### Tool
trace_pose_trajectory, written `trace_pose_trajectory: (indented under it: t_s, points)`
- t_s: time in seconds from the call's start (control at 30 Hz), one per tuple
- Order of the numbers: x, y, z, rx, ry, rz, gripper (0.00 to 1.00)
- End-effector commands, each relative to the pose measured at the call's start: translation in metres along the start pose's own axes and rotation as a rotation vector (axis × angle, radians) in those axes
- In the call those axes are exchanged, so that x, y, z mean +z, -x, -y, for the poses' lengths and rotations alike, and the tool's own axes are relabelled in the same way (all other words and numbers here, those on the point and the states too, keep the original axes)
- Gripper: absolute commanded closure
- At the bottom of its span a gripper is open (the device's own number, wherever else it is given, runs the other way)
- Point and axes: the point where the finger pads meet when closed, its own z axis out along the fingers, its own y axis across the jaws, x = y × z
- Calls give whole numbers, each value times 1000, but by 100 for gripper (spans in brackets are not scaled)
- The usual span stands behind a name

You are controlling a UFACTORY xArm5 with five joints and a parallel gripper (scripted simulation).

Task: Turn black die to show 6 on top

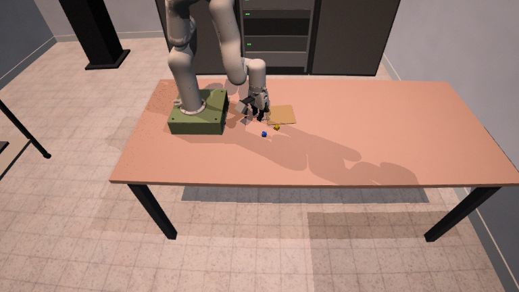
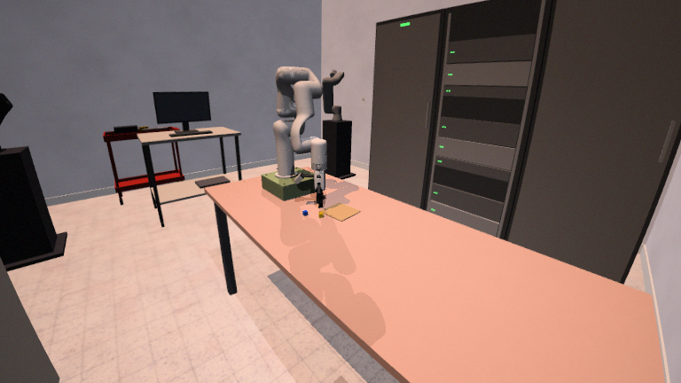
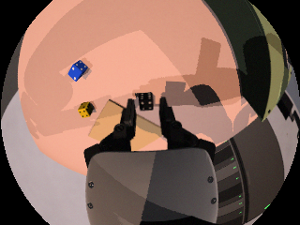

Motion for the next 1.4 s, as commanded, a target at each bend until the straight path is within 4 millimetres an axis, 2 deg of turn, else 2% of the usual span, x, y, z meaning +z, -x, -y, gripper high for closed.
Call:
trace_pose_trajectory:
  t_s: [0.0, 0.27, 0.9, 1.37]
  points:
    - [-1, 1, 1, 0, -2, 2, 64]
    - [1, 1, 1, 0, -2, 2, 64]
    - [22, 0, 1, 0, -2, 2, 64]
    - [23, 0, 1, 0, -2, 2, 64]
